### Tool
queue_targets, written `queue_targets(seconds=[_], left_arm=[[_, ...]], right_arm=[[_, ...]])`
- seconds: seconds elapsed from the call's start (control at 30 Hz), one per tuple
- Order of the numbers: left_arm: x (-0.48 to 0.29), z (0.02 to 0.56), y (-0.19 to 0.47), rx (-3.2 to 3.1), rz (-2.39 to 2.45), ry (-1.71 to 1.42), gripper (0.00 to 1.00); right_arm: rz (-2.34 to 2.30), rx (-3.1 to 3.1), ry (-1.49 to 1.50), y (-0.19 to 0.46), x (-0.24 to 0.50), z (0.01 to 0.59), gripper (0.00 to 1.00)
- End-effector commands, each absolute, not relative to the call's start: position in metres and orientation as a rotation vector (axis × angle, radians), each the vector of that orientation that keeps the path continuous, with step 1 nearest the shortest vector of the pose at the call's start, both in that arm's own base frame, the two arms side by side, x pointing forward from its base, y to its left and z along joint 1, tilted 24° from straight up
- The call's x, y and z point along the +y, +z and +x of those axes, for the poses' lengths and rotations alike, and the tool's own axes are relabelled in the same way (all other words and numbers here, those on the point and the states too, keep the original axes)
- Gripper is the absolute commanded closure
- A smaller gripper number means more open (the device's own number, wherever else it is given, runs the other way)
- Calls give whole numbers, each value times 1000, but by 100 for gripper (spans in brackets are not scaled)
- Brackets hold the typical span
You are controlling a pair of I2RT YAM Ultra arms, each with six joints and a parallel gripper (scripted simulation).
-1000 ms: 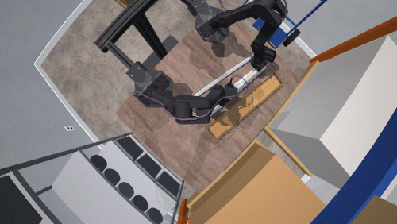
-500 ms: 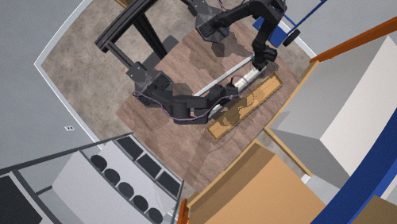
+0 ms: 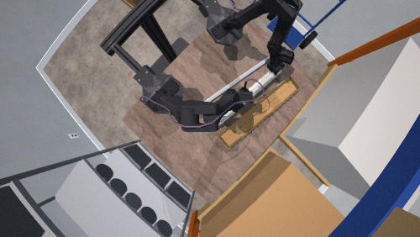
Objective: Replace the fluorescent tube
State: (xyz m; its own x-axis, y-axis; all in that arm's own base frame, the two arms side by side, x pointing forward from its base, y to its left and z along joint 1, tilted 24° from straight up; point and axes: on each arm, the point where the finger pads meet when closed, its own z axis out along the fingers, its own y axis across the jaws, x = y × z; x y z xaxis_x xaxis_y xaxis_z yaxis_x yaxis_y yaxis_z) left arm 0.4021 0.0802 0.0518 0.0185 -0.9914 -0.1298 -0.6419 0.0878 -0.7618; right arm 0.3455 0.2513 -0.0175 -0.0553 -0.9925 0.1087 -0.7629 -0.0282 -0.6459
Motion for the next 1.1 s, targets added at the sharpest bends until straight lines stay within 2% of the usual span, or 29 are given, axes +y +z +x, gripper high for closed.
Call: queue_targets(seconds=[0.0, 1.07], left_arm=[[80, 401, 59, 1684, -1623, -656, 89], [77, 409, 56, 1713, -1627, -651, 89]], right_arm=[[-1789, 1833, -780, 7, 269, 348, 89], [-1816, 1857, -783, -1, 259, 356, 89]])
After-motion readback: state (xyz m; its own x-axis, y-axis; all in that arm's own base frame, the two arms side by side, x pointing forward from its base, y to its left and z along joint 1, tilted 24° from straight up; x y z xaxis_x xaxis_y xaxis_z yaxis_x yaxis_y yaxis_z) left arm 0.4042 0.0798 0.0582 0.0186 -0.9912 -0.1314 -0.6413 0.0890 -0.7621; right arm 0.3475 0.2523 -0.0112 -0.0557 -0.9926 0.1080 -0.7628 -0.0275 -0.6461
